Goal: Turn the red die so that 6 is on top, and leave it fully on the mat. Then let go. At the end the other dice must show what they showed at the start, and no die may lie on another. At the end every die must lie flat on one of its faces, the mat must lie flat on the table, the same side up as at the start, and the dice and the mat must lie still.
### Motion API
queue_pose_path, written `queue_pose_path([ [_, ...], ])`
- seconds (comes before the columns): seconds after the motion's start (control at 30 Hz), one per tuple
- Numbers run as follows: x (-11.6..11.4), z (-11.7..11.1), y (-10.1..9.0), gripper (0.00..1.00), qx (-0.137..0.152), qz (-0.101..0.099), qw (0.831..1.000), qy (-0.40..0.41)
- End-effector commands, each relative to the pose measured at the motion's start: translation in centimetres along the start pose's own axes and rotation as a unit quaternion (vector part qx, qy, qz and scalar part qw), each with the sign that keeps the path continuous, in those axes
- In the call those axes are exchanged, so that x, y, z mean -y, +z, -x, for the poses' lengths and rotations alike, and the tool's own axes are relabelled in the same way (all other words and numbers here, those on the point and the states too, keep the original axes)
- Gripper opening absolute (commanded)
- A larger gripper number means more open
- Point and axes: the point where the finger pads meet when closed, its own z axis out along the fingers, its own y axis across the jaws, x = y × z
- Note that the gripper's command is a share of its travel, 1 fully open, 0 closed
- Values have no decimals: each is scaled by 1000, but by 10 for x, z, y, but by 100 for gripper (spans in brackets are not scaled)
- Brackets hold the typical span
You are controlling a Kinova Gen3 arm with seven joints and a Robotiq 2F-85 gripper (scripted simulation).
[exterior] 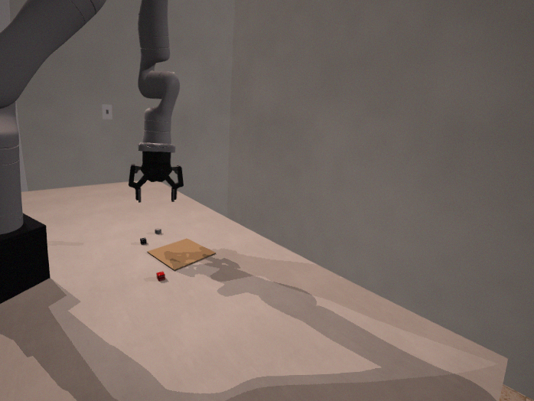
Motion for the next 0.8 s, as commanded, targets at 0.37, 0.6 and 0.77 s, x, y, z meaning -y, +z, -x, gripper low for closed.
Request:
queue_pose_path([
  [0.37, 5, -31, 0, 100, 0, -2, 995, 98],
  [0.6, 7, -46, 0, 100, 1, -3, 988, 155],
  [0.77, 7, -62, 0, 100, 2, -4, 977, 211],
])
